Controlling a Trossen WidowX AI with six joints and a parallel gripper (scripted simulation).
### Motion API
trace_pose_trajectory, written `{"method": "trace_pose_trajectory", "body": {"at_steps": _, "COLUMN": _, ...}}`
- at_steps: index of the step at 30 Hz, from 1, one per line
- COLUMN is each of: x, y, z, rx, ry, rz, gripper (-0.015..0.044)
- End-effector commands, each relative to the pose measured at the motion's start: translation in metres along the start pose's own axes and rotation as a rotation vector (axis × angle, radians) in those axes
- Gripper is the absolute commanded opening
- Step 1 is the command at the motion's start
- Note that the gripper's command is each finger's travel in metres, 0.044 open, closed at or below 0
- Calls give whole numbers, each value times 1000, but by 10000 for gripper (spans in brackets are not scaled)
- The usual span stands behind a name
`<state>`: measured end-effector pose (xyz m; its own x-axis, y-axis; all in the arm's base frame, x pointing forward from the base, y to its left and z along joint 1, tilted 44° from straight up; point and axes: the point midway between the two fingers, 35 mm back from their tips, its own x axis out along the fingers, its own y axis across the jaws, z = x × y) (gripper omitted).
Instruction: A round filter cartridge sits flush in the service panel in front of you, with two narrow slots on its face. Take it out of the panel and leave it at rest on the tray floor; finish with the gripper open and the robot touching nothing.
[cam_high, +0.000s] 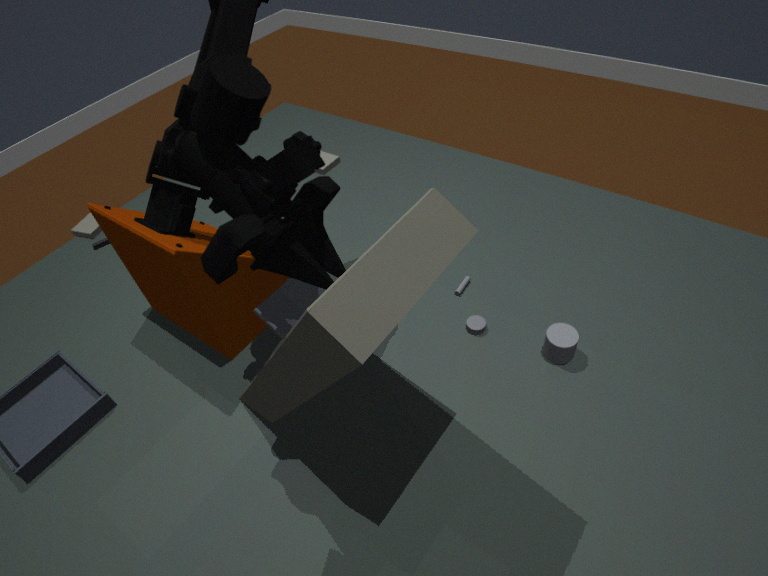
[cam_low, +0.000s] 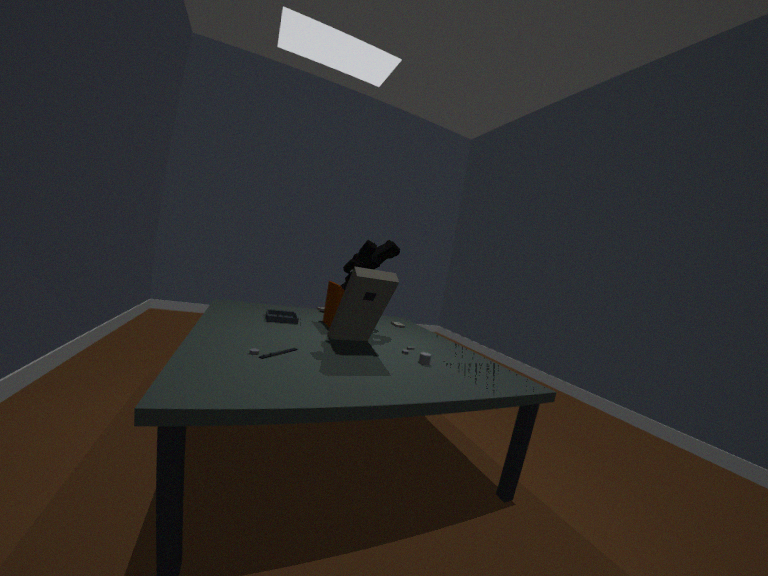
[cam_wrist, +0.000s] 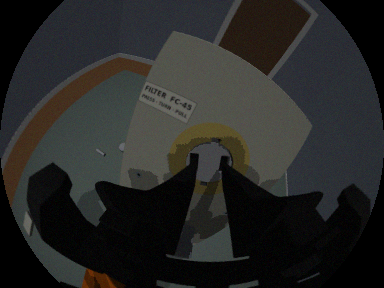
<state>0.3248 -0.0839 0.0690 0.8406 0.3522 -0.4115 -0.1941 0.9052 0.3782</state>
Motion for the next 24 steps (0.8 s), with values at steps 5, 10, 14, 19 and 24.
{"method": "trace_pose_trajectory", "body": {"at_steps": 5, "x": 0, "y": 0, "z": 0, "rx": 4, "ry": 1, "rz": -3, "gripper": 117}}
{"method": "trace_pose_trajectory", "body": {"at_steps": 10, "x": 0, "y": 0, "z": 1, "rx": 4, "ry": 1, "rz": -3, "gripper": 117}}
{"method": "trace_pose_trajectory", "body": {"at_steps": 14, "x": 0, "y": 0, "z": 1, "rx": 4, "ry": 1, "rz": -3, "gripper": 117}}
{"method": "trace_pose_trajectory", "body": {"at_steps": 19, "x": 0, "y": 0, "z": 1, "rx": 4, "ry": 1, "rz": -3, "gripper": 117}}
{"method": "trace_pose_trajectory", "body": {"at_steps": 24, "x": 3, "y": 0, "z": 1, "rx": 4, "ry": 1, "rz": -3, "gripper": 117}}
